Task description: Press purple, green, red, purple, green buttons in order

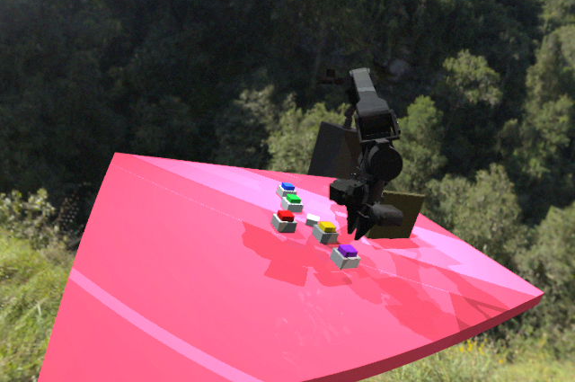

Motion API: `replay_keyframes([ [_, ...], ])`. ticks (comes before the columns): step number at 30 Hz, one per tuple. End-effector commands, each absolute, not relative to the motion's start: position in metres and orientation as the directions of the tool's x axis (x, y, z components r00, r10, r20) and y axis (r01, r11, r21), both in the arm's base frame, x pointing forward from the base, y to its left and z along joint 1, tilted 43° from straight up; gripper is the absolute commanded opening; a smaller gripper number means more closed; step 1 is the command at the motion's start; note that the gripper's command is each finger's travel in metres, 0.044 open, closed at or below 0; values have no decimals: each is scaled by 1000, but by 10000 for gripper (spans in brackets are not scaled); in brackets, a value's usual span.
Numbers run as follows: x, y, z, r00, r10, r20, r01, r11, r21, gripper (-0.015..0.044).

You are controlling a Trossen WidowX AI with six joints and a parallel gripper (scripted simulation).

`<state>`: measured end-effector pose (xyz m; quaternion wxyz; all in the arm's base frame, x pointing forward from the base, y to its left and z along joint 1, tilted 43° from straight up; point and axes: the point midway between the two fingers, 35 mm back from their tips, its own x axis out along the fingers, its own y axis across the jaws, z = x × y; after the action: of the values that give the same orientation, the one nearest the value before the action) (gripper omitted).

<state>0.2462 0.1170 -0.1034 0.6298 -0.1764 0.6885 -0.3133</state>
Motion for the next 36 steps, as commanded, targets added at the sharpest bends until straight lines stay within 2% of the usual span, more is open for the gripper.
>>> replay_keyframes([
  [1,245,115,-104,-145,-642,-753,144,739,-658,20],
  [36,240,93,-130,-144,-643,-752,144,739,-659,20],
])
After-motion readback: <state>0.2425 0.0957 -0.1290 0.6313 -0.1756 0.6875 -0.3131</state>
